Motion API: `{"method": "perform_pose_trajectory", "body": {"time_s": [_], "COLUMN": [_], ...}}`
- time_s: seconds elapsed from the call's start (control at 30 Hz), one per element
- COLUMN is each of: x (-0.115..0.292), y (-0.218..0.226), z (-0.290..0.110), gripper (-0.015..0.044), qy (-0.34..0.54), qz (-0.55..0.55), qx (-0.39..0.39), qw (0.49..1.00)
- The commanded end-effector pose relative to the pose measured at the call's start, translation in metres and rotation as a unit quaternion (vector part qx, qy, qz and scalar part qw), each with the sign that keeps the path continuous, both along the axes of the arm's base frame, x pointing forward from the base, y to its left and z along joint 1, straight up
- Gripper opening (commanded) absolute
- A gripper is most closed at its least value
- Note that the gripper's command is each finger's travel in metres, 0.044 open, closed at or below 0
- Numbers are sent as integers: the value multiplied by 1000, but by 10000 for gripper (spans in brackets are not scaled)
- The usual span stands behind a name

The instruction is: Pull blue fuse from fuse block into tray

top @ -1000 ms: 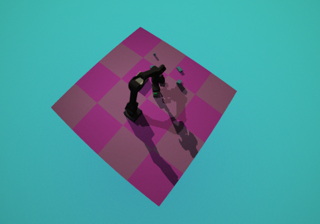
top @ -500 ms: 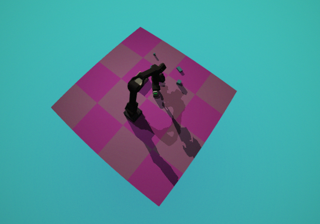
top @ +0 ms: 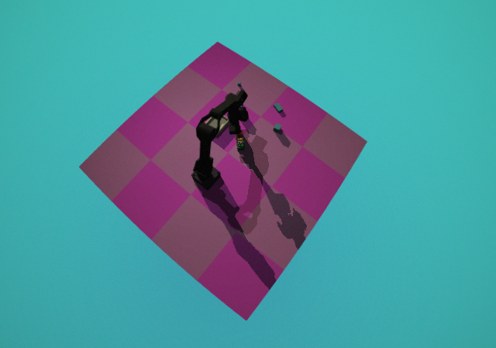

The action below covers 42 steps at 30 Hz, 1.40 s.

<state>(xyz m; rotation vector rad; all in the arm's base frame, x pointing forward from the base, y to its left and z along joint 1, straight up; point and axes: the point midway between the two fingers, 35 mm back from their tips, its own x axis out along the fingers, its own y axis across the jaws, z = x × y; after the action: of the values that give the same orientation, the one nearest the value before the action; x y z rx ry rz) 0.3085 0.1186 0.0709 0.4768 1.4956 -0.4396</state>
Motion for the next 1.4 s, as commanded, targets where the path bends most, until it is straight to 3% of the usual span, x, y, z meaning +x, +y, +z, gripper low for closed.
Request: {"method": "perform_pose_trajectory", "body": {"time_s": [0.0, 0.53, 1.37], "x": [-5, -40, -39], "y": [25, 109, 110], "z": [-1, 0, -33], "gripper": [0, 0, 0], "qy": [2, 4, 4], "qz": [-1, -1, -1], "qx": [-1, 3, 3], "qw": [1000, 1000, 1000]}}
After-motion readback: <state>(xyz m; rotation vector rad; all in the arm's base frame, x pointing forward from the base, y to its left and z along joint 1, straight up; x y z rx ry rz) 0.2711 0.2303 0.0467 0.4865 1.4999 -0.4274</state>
